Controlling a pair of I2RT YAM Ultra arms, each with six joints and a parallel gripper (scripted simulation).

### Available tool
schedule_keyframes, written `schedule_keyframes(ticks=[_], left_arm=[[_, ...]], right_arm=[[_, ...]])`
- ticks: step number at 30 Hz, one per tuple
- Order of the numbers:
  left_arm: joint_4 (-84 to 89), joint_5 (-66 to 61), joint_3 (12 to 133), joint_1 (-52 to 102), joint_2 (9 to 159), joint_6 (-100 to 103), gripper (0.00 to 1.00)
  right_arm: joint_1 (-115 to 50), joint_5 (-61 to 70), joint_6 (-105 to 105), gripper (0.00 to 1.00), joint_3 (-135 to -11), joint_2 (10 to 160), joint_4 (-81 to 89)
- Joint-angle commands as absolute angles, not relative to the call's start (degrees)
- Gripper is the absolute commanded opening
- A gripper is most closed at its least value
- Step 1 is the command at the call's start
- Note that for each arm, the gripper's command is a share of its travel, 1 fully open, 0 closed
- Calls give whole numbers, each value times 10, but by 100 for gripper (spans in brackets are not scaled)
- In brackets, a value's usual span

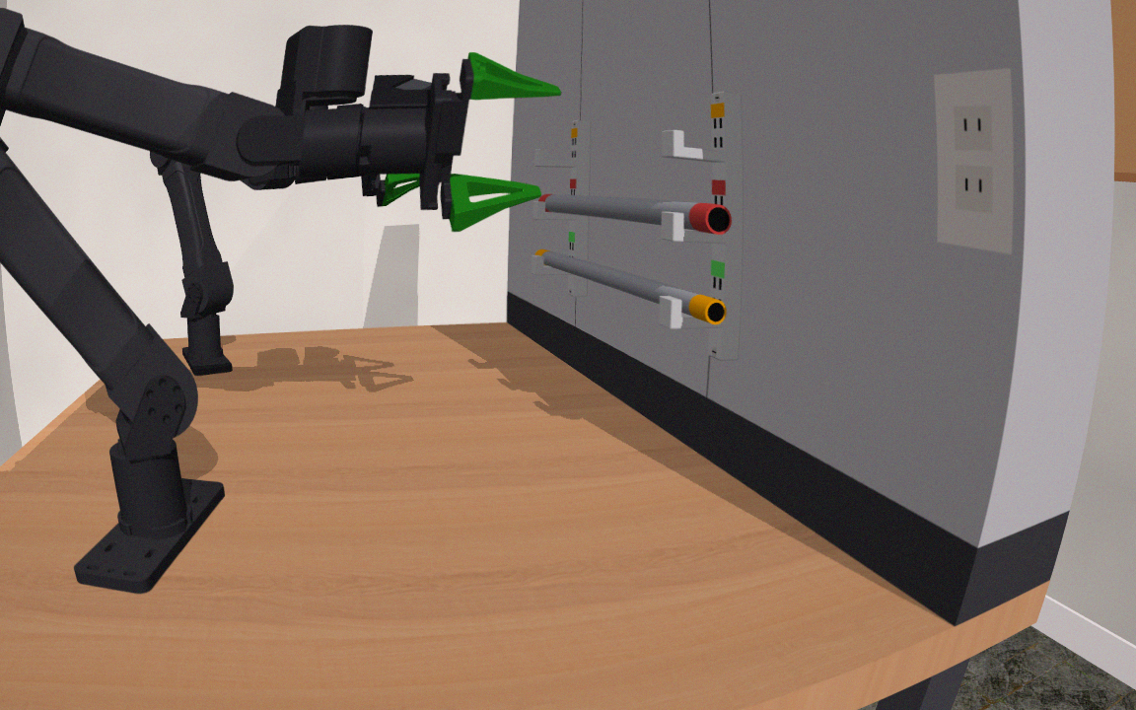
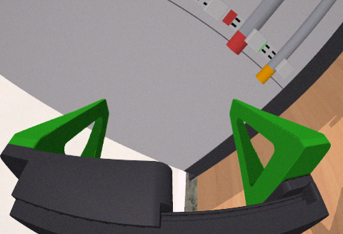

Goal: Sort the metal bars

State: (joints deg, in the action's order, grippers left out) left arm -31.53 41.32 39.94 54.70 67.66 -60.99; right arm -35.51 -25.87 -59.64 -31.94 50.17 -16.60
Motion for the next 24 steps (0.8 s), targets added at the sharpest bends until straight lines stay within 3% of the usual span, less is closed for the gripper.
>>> schedule_keyframes(ticks=[1,24], left_arm=[[-339,433,396,566,696,-649,100],[-397,491,429,655,805,-796,100]], right_arm=[[-373,-280,-631,100,-311,487,-196],[-479,-361,-786,100,-273,509,-246]])
